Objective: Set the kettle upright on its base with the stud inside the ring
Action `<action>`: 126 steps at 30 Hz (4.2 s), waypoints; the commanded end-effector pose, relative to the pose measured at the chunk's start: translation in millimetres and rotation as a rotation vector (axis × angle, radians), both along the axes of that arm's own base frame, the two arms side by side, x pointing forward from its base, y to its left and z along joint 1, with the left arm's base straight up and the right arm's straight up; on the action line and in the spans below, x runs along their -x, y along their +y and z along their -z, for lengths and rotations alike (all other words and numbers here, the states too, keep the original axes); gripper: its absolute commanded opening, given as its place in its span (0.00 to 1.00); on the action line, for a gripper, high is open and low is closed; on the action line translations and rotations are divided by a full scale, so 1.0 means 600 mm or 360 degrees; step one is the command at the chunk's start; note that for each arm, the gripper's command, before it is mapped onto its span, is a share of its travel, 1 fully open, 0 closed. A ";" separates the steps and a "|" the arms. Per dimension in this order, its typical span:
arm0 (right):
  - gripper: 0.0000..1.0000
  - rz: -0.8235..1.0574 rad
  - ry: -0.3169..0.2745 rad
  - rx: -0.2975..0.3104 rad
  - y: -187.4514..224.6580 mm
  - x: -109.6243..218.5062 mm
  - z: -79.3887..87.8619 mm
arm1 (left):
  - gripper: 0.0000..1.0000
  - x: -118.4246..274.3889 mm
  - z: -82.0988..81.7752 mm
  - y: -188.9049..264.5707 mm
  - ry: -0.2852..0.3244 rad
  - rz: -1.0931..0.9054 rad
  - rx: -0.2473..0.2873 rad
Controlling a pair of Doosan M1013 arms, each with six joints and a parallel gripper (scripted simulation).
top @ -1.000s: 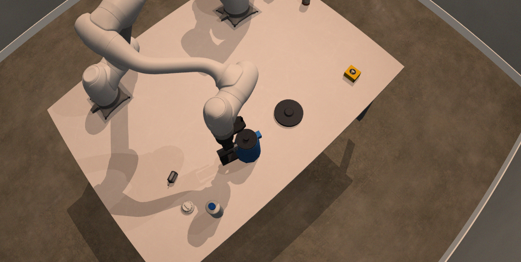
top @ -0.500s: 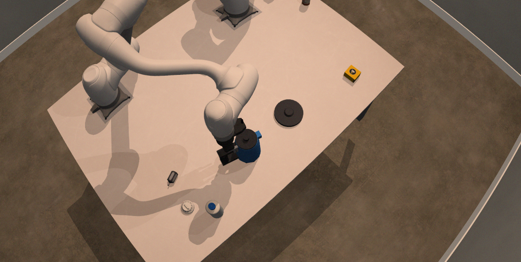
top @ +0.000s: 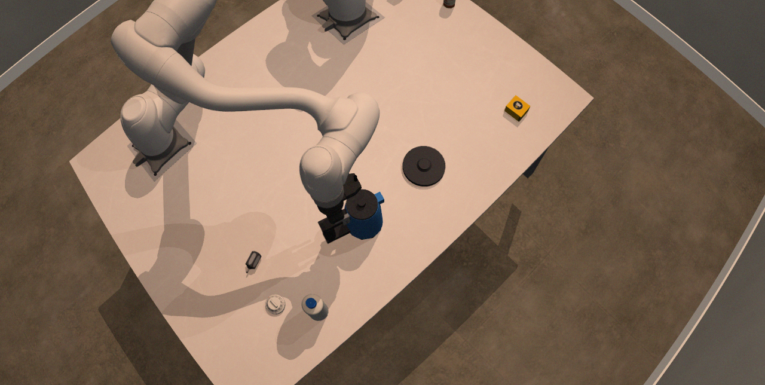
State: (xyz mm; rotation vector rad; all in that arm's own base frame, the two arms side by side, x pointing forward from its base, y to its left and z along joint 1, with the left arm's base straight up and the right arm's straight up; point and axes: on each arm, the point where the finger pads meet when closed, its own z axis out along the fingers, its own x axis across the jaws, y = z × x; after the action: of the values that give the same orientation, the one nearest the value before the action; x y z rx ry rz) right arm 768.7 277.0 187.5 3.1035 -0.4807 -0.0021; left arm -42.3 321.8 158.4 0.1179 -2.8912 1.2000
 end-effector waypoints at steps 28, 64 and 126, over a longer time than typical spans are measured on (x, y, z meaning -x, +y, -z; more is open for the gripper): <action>1.00 0.0000 -0.0002 -0.0001 0.000 0.000 0.022 | 1.00 0.000 -0.001 0.000 0.0001 0.0000 -0.0001; 1.00 0.0000 -0.0002 -0.0001 0.000 0.000 0.054 | 1.00 0.000 -0.001 0.000 0.0001 0.0000 -0.0001; 0.00 0.0000 -0.0002 -0.0001 0.000 0.000 0.054 | 1.00 0.000 -0.001 0.000 0.0001 0.0000 -0.0001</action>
State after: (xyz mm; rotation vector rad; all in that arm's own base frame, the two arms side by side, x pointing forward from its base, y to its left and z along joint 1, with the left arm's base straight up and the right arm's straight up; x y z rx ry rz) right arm 768.7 277.0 153.8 3.1035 -0.4807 -0.0021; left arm -42.3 321.8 158.4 0.1179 -2.8912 1.2000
